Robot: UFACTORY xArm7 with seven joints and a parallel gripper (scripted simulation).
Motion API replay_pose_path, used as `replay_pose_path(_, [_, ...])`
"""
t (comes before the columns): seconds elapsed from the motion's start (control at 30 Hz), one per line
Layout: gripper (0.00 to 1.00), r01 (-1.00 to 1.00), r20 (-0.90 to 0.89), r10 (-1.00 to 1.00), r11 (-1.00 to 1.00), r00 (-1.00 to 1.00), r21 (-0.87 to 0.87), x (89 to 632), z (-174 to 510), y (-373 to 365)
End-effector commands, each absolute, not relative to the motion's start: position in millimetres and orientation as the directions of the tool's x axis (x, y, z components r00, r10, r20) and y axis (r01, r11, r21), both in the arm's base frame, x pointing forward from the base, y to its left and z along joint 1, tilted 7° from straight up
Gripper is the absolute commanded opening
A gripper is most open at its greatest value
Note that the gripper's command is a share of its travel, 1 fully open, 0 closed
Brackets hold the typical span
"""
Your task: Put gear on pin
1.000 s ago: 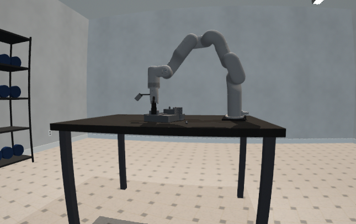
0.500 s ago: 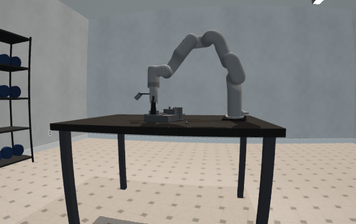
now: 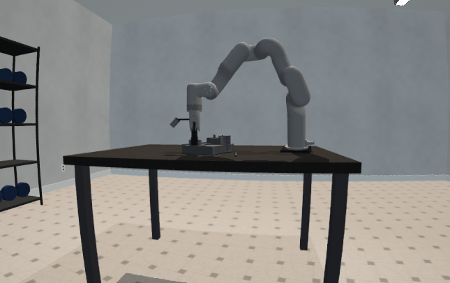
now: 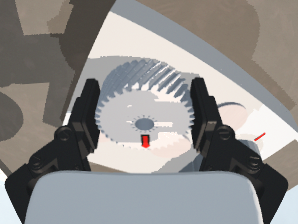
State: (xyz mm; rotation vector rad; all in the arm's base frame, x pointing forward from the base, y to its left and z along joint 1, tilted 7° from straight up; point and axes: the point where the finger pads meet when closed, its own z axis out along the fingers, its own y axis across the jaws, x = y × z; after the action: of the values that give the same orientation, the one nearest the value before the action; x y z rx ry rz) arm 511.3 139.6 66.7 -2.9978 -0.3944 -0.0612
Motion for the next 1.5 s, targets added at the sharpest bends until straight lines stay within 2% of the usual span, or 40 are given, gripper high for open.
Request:
replay_pose_path(0.0, [0.0,0.254,0.056,0.249,-0.961,0.967,-0.109,512.5,66.9,135.8])
replay_pose_path(1.47, [0.0,0.254,0.056,0.249,-0.961,0.967,-0.109,512.4,72.5,135.2])
